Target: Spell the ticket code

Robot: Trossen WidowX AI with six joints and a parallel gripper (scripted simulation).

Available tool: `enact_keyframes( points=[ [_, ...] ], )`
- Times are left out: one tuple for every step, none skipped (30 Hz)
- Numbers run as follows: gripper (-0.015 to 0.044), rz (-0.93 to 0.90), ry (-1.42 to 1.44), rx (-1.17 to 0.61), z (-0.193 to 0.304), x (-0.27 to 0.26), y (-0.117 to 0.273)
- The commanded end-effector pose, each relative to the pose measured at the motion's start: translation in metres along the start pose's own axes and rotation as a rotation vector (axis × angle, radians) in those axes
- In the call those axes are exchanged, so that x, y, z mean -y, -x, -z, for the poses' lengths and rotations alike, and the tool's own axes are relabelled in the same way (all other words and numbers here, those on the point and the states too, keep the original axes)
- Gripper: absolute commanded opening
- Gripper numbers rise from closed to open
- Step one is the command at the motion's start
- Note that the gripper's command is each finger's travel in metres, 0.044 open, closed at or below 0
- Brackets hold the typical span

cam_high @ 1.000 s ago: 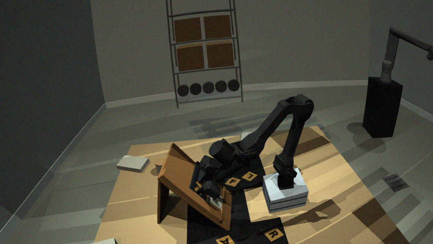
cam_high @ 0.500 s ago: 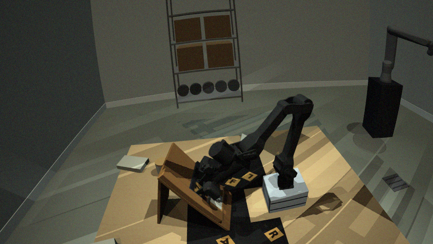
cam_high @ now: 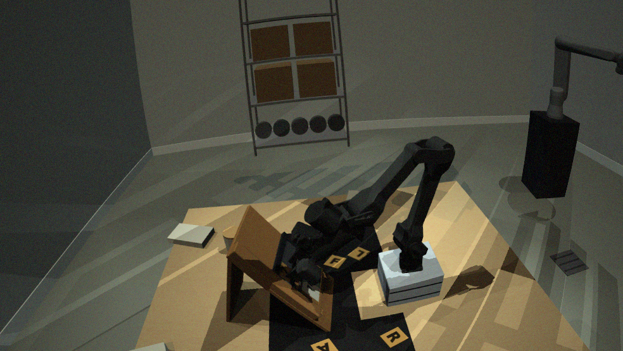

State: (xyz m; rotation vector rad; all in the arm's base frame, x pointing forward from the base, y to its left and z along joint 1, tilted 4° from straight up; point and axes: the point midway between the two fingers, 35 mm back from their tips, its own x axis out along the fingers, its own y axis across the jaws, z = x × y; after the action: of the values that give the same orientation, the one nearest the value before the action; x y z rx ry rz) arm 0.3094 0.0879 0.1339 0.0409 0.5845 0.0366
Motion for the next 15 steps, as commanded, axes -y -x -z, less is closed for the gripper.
enact_keyframes(
  points=[
    [0.0295,0.003,-0.006,0.007,-0.0023,0.0008,0.0033],
    [0.0295,0.003,-0.006,0.007,-0.0023,0.0008,0.0033],
    [0.0295,0.003,-0.006,0.007,-0.0013,0.0004,0.0038],
    [0.0295,0.003,-0.006,0.007,-0.0004,0.0,0.0048],
    [0.0295,0.003,-0.006,0.006,-0.0003,-0.0001,0.0053],
    [0.0295,0.003,-0.006,0.006,0.0001,-0.0004,0.0058],
    [0.0295,0.003,-0.006,0.006,0.0005,-0.0006,0.0063],
    [0.0295,0.003,-0.006,0.006,0.0009,-0.0008,0.0069],
    [0.0295,0.003,-0.006,0.006,0.0012,-0.001,0.0074],
    [0.0295,0.003,-0.006,0.006,0.0015,-0.0012,0.008],
    [0.0295,0.003,-0.006,0.006,0.0018,-0.0014,0.0085],
    [0.0295,0.003,-0.006,0.006,0.0021,-0.0016,0.0091],
    [0.0295,0.003,-0.006,0.006,0.0024,-0.0017,0.0096],
    [0.0295,0.003,-0.006,0.006,0.0027,-0.0019,0.0101],
    [0.0295,0.003,-0.006,0.006,0.0029,-0.002,0.0107]
  ],
)
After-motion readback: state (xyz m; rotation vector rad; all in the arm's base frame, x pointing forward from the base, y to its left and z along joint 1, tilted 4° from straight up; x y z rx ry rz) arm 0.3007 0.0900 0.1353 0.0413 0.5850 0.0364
